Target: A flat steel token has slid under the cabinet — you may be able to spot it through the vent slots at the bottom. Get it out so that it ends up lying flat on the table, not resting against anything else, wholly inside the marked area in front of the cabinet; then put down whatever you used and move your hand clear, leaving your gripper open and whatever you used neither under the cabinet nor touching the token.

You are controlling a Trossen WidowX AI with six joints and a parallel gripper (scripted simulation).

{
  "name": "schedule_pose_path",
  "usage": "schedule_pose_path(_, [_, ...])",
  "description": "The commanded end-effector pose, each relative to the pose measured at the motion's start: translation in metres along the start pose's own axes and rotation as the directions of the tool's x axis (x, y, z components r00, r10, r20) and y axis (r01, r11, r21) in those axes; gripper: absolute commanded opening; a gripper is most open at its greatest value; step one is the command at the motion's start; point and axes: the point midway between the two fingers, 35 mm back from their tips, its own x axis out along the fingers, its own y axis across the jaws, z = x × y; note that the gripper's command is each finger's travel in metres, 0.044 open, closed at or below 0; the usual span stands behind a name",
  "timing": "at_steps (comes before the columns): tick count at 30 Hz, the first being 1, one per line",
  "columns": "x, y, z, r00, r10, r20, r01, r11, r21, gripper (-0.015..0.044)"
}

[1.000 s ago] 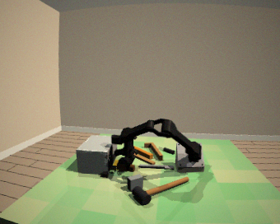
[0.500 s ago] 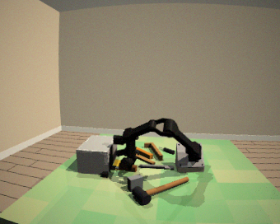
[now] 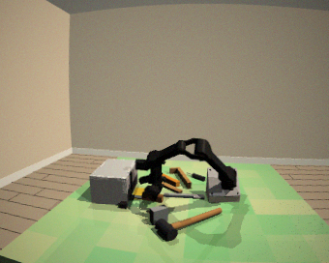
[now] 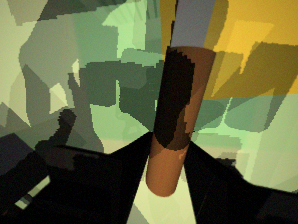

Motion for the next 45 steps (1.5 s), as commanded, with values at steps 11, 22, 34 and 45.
schedule_pose_path(11, [0.001,0.000,-0.015,1.000,-0.001,-0.003,0.001,1.000,0.008,0.0000])
schedule_pose_path(22, [0.001,0.001,-0.025,1.000,-0.001,-0.004,0.001,1.000,0.009,0.0000])
schedule_pose_path(34, [0.001,0.001,-0.037,1.000,-0.001,-0.004,0.001,1.000,0.009,0.0000])
schedule_pose_path(45, [0.001,0.002,-0.049,1.000,-0.001,-0.005,0.001,1.000,0.010,0.0000])
